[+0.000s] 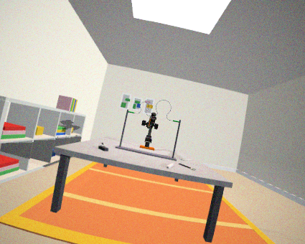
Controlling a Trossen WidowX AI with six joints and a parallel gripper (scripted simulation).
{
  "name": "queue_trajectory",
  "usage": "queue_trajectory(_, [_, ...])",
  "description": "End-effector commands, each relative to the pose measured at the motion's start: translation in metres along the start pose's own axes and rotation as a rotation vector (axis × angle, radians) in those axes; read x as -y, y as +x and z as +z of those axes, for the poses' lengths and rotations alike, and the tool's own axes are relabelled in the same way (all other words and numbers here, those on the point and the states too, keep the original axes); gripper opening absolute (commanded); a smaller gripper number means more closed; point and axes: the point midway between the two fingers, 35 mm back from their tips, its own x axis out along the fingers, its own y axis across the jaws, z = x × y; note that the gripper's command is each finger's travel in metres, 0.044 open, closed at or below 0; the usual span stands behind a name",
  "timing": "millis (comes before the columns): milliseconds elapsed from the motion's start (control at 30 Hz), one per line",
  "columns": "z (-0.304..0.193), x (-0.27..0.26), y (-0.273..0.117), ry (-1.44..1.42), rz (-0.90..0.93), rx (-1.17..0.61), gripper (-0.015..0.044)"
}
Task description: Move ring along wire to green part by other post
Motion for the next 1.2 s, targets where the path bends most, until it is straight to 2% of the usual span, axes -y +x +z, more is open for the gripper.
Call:
queue_trajectory(0, [0.000,-0.005,0.000,0.013,0.003,-0.004,-0.0150])
queue_trajectory(600, [0.001,-0.033,-0.004,0.099,0.052,-0.013,-0.0150])
queue_trajectory(1167, [0.010,-0.078,-0.015,0.339,0.192,-0.042,-0.0150])
